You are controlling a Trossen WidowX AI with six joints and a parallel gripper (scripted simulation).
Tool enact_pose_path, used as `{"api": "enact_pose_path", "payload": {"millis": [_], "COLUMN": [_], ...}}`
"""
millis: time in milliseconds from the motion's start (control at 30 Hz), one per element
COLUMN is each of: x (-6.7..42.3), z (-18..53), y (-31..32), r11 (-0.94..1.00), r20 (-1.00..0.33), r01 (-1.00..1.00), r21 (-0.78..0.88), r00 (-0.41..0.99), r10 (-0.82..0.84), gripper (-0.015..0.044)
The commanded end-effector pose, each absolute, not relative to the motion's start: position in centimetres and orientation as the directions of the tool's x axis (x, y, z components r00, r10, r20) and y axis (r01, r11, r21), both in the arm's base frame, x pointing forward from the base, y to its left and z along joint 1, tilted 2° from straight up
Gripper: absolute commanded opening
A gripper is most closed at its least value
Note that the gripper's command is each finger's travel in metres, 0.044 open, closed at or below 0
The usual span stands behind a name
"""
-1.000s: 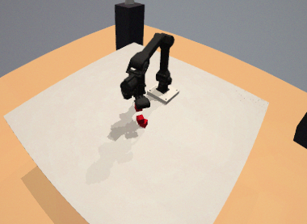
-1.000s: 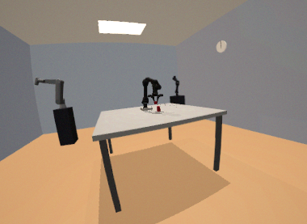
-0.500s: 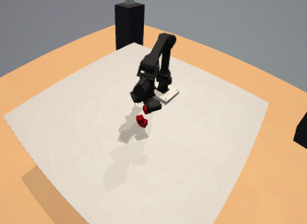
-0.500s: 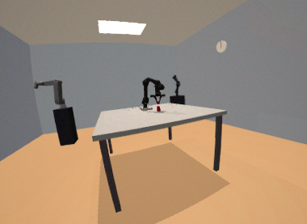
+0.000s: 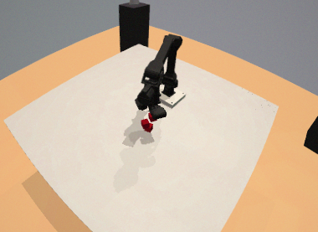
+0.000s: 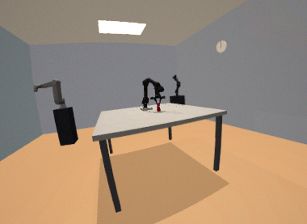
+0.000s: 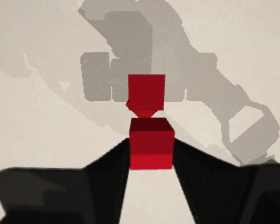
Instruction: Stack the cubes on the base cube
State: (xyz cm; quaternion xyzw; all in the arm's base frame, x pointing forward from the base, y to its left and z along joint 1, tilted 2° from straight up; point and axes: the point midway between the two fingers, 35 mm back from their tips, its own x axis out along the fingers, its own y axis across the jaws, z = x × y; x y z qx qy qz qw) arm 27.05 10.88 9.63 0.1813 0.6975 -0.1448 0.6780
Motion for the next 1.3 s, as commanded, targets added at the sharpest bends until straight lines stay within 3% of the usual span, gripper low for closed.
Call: {"api": "enact_pose_path", "payload": {"millis": [0,1267], "x": [27.1,27.2], "z": [9.5,6.4], "y": [11.0,11.2], "r11": [0.888,0.91], "r20": [-0.998,-0.999], "r01": [0.457,0.413], "r21": [0.047,0.034], "r00": [-0.017,0.001], "r10": [0.062,0.036], "gripper": [0.0105,0.0105]}}
